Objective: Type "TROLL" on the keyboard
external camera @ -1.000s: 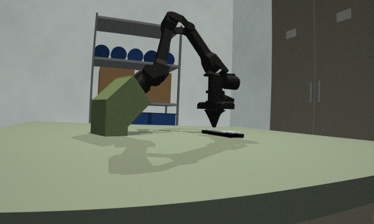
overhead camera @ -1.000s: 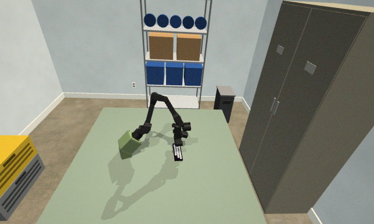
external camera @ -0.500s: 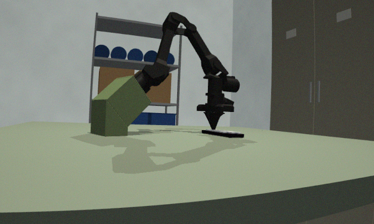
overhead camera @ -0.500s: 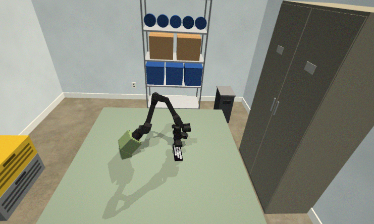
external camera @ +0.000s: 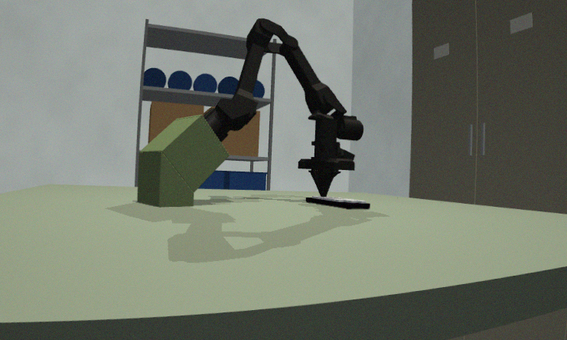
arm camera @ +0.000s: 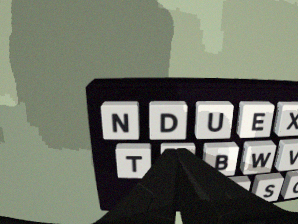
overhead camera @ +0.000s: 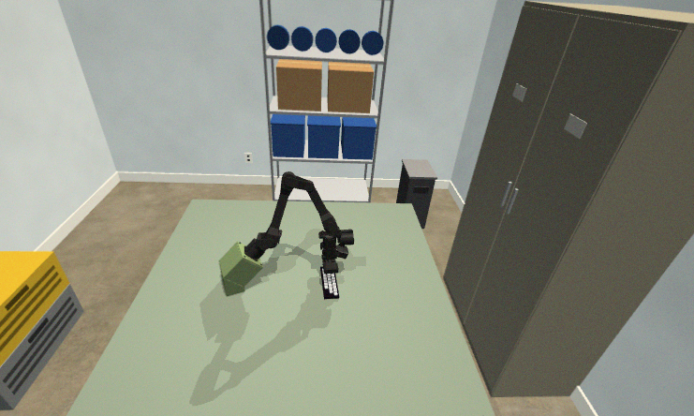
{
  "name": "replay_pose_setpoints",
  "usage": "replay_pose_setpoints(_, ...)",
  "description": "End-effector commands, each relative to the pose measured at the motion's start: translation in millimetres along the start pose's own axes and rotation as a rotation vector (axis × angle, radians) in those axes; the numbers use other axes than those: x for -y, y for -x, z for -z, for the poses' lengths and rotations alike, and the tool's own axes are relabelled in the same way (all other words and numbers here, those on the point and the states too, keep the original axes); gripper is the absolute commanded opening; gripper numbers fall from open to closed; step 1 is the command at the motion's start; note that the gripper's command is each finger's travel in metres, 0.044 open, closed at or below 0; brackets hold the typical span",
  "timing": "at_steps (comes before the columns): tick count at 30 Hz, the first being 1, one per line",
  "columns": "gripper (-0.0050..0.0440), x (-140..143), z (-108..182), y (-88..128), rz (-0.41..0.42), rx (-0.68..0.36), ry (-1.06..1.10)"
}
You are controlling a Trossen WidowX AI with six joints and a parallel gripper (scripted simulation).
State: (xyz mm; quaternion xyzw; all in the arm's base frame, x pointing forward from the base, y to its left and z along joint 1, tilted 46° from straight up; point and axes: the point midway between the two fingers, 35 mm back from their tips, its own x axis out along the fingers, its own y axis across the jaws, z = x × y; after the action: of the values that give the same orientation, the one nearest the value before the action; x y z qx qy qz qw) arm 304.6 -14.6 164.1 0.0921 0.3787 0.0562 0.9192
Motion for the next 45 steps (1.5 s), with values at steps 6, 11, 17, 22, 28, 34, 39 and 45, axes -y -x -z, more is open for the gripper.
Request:
replay_pose_setpoints(6,0.0,1,1,-1,0.006,-0.004,-0.003)
replay_pose_setpoints(11,0.0,1,1,-2,0.006,-0.004,-0.003)
replay_pose_setpoints(17,0.0,1,1,-2,0.006,-0.004,-0.003)
replay_pose_setpoints(22,0.0,1,1,-3,0.006,-0.004,-0.003)
replay_pose_setpoints(28,0.0,1,1,-3,0.006,-0.004,-0.003)
replay_pose_setpoints(34,0.0,1,1,5,0.006,-0.005,-0.003)
replay_pose_setpoints(39,0.0,1,1,32,0.006,-0.004,-0.003)
replay_pose_setpoints(45,0.0,1,1,32,0.006,-0.004,-0.003)
